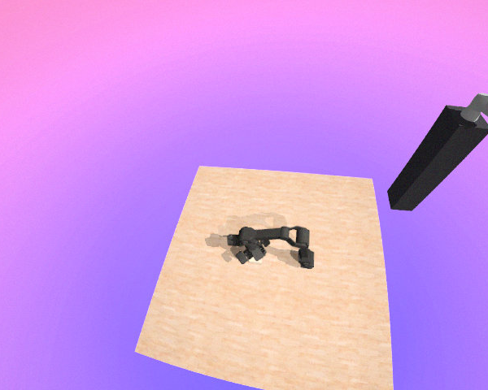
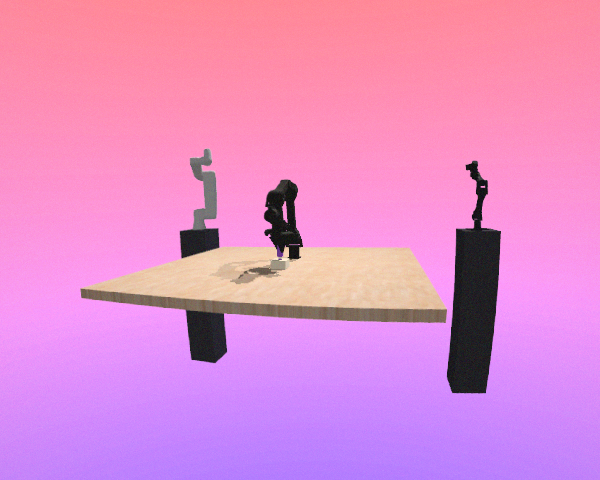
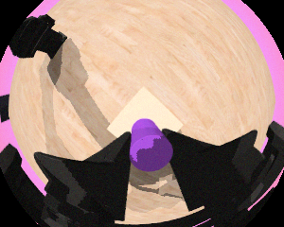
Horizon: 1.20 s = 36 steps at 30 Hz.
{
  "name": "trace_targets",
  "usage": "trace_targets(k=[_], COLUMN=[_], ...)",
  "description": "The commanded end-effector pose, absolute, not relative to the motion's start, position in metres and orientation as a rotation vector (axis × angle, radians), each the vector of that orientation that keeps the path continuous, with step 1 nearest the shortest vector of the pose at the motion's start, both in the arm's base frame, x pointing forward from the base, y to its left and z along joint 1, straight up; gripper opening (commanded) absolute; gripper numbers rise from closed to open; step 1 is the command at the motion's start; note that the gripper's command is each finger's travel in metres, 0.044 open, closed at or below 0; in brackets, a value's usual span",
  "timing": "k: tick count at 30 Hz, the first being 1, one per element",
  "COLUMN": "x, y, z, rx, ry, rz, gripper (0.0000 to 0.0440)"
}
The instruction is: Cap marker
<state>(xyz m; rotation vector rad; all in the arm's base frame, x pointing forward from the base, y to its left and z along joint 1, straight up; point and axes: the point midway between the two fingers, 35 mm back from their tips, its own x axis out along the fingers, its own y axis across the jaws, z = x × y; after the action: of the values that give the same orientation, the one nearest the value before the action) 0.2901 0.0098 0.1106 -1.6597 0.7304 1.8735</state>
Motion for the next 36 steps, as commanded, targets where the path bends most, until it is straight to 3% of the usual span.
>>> trace_targets(k=[1,36], x=[0.2808,0.2833], y=[0.0090,0.0043], z=[0.0937,0.0882], rx=[-1.639,-1.701], ry=[0.731,0.698], rz=[1.942,1.957], gripper=[0.0045,0.0103])
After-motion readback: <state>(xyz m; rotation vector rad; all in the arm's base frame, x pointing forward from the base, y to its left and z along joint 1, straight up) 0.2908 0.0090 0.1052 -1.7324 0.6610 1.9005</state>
